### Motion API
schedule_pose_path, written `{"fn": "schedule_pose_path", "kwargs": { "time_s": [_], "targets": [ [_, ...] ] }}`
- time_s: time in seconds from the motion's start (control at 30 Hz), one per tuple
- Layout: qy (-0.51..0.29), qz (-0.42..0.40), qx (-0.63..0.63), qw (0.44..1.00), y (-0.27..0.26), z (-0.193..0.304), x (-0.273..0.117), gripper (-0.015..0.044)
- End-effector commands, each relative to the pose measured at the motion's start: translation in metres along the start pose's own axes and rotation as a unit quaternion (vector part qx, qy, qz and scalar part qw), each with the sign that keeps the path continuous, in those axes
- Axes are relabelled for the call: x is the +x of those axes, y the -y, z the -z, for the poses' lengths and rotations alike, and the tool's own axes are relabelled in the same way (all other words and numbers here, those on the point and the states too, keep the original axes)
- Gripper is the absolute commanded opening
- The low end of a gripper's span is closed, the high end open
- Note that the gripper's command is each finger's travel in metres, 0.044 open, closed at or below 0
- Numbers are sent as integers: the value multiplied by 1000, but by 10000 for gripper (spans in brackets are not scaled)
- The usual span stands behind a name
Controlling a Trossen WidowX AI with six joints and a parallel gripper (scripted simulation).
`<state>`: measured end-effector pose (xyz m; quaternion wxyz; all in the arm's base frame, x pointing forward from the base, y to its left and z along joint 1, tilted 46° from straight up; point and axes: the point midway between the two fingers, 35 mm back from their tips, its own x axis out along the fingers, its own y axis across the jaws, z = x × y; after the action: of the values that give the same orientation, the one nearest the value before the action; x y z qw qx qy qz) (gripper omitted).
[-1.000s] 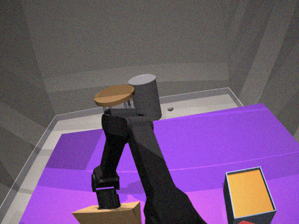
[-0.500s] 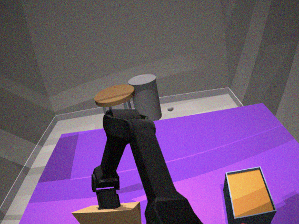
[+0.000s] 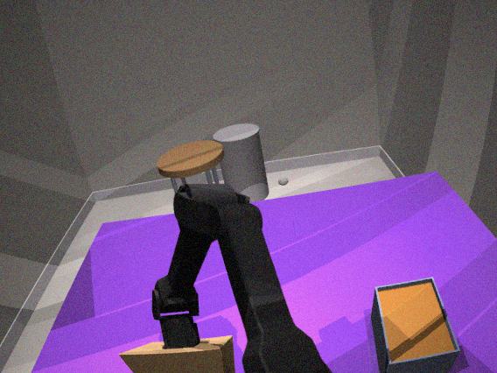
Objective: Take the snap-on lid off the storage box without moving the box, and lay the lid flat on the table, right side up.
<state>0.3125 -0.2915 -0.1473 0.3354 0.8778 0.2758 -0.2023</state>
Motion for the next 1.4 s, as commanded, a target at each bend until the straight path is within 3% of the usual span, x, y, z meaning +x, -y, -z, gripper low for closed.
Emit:
{"fn": "schedule_pose_path", "kwargs": {
  "time_s": [0.0, 1.37],
  "targets": [
    [0, -1, 1, 1000, 2, 0, 2, 0],
    [-1, -2, 1, 1000, 28, 0, 24, 0]
  ]
}}
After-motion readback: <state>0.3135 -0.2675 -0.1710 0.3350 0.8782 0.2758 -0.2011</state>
